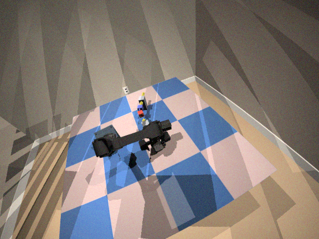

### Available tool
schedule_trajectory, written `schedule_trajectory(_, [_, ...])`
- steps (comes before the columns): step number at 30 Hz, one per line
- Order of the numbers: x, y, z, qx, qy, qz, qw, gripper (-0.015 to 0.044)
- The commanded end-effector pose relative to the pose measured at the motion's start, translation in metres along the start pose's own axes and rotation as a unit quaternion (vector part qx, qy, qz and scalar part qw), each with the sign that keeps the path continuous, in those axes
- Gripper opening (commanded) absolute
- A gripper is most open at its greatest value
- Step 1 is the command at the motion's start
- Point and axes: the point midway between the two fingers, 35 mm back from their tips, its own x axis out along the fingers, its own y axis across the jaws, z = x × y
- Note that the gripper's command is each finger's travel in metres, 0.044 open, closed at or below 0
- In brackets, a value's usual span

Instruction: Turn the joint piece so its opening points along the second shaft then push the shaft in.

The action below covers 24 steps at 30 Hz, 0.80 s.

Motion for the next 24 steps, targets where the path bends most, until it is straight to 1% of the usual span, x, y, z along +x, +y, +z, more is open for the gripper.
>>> schedule_trajectory(1, [0.0053, -0.0013, 0.0007, -0.001, -0.002, -0.002, 1.000, 0.0440])
schedule_trajectory(2, [0.0056, -0.0013, 0.0007, -0.001, -0.002, -0.002, 1.000, 0.0440])
schedule_trajectory(15, [0.0056, -0.0013, 0.0007, -0.001, -0.002, -0.002, 1.000, 0.0102])
schedule_trajectory(24, [0.0056, -0.0013, 0.0007, -0.001, -0.002, -0.002, 1.000, 0.0102])
